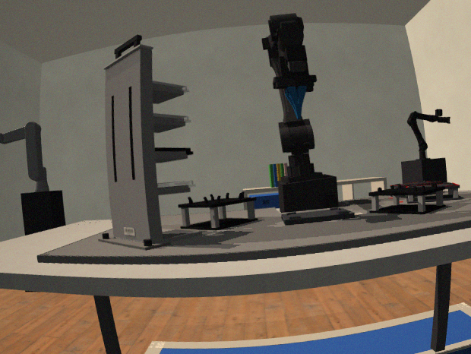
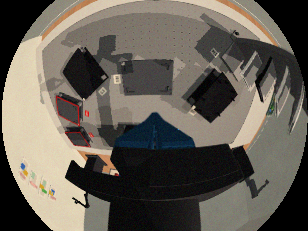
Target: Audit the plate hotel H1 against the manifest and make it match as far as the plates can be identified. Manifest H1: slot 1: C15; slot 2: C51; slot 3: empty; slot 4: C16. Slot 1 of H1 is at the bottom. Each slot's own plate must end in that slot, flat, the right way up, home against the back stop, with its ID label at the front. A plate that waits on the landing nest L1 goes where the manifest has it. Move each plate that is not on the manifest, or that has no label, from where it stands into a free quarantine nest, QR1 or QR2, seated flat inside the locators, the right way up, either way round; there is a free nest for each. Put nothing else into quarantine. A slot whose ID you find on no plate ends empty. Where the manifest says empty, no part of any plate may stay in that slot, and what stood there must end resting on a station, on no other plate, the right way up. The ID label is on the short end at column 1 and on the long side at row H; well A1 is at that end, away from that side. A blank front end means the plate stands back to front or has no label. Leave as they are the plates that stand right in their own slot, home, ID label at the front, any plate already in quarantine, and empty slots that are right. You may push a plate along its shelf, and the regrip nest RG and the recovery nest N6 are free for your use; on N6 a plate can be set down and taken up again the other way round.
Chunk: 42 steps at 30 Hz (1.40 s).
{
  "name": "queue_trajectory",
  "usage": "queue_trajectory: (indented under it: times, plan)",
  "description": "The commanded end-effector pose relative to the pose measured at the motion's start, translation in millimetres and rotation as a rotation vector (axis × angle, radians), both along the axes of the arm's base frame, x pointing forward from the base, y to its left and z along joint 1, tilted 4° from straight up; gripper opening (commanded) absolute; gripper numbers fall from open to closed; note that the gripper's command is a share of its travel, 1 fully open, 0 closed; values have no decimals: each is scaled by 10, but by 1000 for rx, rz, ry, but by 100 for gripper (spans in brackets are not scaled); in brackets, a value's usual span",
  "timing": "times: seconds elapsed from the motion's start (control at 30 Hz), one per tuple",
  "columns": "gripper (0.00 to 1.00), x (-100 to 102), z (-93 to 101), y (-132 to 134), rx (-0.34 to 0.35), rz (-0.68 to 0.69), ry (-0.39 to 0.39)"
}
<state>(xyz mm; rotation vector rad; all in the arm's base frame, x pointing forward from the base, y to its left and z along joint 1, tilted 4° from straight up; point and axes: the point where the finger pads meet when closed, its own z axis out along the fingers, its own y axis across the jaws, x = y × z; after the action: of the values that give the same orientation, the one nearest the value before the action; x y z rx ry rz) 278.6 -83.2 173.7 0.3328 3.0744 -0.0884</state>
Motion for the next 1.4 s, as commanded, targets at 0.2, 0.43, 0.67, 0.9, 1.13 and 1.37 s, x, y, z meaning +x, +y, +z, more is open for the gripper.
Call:
queue_trajectory:
  times: [0.2, 0.43, 0.67, 0.9, 1.13, 1.37]
  plan:
    - [0, -56, 113, -329, -52, -25, -102]
    - [0, -120, 123, -485, -84, -73, -162]
    - [0, -208, 138, -698, -127, -139, -249]
    - [0, -273, 149, -853, -159, -186, -310]
    - [0, -256, 157, -844, -199, -254, -399]
    - [0, -256, 163, -843, -239, -321, -486]
